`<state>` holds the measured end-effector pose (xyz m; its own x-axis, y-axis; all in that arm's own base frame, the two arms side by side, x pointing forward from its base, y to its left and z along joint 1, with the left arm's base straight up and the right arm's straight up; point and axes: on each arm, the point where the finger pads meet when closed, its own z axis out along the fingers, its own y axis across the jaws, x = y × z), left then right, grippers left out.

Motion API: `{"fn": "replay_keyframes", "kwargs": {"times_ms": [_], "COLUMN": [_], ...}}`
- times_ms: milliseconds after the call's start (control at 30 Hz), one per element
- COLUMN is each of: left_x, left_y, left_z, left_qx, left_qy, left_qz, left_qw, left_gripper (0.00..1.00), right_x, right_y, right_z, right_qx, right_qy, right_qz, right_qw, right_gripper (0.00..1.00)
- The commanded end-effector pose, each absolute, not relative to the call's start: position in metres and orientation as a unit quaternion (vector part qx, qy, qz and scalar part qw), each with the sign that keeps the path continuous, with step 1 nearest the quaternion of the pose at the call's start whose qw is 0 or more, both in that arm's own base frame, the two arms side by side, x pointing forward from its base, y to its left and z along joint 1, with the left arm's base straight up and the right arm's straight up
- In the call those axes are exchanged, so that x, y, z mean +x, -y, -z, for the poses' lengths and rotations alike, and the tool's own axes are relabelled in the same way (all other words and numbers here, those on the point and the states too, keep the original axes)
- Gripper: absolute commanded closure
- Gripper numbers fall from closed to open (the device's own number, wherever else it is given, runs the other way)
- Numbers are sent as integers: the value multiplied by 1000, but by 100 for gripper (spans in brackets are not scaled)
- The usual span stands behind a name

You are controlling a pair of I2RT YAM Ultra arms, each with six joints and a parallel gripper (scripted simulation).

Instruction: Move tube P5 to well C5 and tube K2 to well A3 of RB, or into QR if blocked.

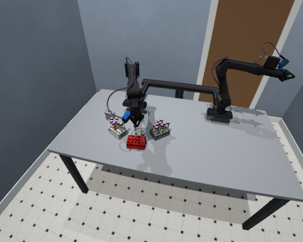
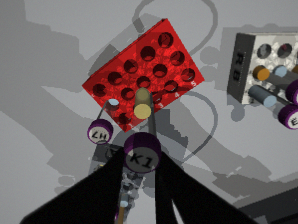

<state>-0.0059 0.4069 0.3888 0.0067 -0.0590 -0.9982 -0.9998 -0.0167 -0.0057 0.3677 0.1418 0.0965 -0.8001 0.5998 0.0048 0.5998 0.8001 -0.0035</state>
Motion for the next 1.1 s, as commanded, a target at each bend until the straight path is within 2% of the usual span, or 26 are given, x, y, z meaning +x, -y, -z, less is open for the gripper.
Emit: {"fn": "replay_keyframes", "kwargs": {"times_ms": [0, 1067], "left_x": [-7, -7], "left_y": [-398, -398], "left_z": [-416, -416], "left_qx": [-504, -504], "left_qy": [-496, -496], "left_qz": [-504, -504], "left_qw": [496, 496], "left_gripper": [100, 100], "right_x": [366, 365], "right_y": [-145, -145], "right_z": [-100, -85], "right_qx": [-315, -314], "right_qy": [949, 949], "right_qz": [4, -2], "right_qw": [-8, -1], "right_gripper": [100, 100]}}
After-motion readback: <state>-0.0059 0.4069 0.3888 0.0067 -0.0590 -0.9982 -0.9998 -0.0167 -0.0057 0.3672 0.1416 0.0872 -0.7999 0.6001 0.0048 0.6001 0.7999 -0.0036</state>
